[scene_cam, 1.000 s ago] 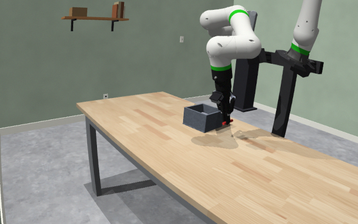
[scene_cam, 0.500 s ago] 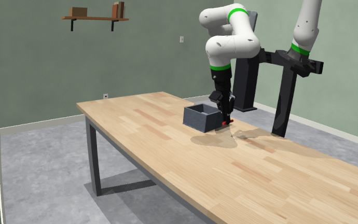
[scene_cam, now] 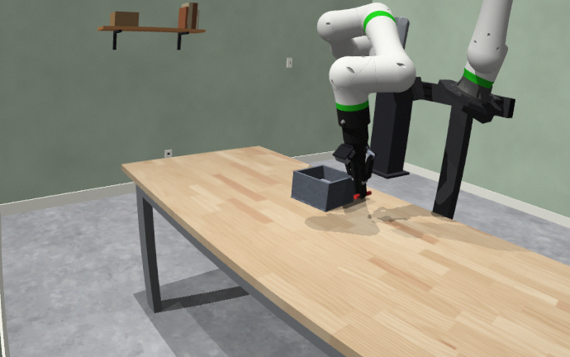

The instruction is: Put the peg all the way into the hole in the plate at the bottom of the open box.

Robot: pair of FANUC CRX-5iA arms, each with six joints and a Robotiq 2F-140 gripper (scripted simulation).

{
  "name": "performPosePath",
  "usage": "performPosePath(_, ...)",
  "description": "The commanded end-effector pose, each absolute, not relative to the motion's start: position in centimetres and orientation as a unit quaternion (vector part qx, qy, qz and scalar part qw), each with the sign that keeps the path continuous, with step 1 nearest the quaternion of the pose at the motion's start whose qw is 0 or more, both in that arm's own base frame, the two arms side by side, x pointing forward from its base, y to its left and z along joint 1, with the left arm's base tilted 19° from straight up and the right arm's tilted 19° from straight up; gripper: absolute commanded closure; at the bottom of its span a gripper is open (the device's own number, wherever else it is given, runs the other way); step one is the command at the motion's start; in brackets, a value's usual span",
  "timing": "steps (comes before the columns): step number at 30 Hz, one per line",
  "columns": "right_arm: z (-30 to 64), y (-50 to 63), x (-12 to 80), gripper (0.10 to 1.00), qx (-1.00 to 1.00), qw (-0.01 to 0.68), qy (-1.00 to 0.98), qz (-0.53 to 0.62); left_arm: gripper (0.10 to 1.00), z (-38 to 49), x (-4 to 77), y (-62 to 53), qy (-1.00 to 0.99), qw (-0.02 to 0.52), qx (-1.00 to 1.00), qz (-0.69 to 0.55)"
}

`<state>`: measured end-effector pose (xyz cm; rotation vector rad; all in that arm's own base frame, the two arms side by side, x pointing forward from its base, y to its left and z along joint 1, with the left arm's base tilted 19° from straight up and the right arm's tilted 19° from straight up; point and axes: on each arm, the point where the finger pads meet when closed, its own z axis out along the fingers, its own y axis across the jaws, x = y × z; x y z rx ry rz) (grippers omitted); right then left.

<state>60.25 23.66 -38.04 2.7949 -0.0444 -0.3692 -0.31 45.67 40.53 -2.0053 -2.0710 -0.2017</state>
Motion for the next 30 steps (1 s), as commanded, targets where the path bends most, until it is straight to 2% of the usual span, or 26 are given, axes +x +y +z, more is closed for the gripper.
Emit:
performPosePath(1,-37.93,23.75,60.33,0.999,0.979,0.160,-0.014,-0.122,0.098,40.62,-0.30,45.67,-0.711,0.126,-0.688,-0.070)
performPosePath(13,-37.92,23.74,60.31,0.999,0.983,0.160,-0.008,-0.086,0.098,40.62,-0.30,45.67,-0.711,0.126,-0.688,-0.070)
performPosePath(30,-37.92,23.70,60.34,0.999,0.986,0.161,0.011,0.032,0.098,40.62,-0.30,45.67,-0.711,0.126,-0.688,-0.070)
